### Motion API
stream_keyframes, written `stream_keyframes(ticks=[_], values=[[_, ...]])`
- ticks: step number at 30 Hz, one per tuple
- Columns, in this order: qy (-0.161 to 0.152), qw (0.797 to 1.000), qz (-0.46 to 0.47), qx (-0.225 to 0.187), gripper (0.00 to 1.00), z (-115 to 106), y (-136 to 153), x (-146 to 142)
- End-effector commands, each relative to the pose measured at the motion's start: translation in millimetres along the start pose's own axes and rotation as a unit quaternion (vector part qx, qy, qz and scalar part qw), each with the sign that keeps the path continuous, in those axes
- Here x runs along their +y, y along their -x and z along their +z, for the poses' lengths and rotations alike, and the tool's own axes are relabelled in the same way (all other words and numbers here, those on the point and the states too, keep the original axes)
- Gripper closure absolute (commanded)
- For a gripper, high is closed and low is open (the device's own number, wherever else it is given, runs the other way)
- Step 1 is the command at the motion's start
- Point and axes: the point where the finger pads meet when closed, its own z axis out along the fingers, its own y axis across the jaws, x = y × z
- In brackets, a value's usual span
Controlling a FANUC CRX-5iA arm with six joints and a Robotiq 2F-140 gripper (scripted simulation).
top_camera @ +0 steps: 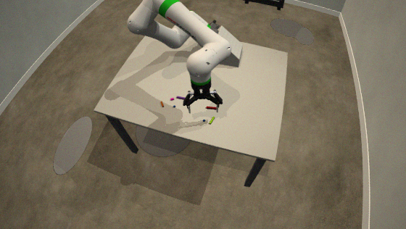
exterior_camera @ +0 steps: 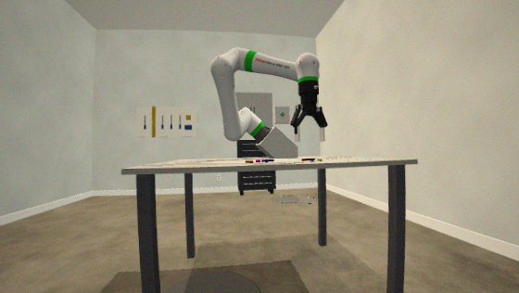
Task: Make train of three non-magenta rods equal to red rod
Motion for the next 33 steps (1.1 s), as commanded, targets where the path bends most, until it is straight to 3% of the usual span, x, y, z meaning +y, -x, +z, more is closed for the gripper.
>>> stream_keyframes(ticks=[1, 6, 7, 21, 27, 28, 33], values=[[0.0, 0.997, 0.076, -0.006, 0.0, -5.1, -13.6, -39.2], [0.0, 0.993, 0.117, -0.006, 0.0, -6.3, -22.4, -59.4], [0.0, 0.988, 0.157, -0.006, 0.0, -7.0, -31.9, -78.8], [-0.002, 0.94, 0.341, -0.006, 0.0, -5.2, -85.1, -163.2], [-0.003, 0.928, 0.372, -0.006, 0.0, -4.1, -95.9, -176.8], [-0.003, 0.928, 0.372, -0.006, 0.85, -4.1, -95.9, -176.8], [-0.003, 0.928, 0.372, -0.006, 0.85, -4.1, -95.9, -176.8]])
